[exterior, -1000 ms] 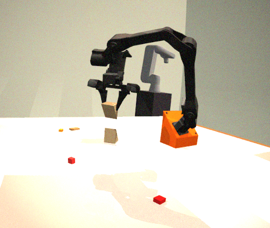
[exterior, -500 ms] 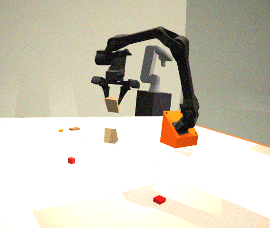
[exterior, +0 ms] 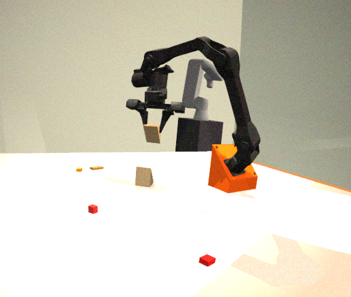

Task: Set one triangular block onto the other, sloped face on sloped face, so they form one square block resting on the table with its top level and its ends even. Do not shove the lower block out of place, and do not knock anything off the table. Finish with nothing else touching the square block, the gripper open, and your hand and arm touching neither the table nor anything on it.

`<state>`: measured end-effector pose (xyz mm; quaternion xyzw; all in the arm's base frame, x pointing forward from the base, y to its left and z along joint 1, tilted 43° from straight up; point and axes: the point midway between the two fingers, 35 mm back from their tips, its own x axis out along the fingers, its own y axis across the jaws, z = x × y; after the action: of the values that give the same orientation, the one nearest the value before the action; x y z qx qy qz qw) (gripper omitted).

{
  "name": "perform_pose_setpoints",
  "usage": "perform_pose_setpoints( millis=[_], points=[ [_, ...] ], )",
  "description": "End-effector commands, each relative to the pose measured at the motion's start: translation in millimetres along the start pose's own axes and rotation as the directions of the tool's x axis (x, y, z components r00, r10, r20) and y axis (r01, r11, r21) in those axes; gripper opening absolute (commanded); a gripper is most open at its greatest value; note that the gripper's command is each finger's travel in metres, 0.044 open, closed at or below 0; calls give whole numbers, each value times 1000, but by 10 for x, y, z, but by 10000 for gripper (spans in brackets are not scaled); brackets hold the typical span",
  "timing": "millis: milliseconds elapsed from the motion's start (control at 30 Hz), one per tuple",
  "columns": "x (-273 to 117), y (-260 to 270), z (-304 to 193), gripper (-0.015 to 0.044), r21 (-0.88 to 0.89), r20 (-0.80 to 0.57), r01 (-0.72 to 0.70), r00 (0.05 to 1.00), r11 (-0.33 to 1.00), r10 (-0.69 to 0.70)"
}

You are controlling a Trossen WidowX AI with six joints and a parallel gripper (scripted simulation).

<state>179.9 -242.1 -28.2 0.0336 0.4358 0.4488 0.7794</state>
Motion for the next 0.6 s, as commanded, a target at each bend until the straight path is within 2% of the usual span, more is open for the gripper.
perform_pose_setpoints(
  millis=[0, 567],
  points=[
    [-5, -9, -32, 0, -15, -4, 1, 1000, 1000, -1],
    [740, 16, 106, 0, -16, 0, 0, 1000, 1000, 0]
  ],
)
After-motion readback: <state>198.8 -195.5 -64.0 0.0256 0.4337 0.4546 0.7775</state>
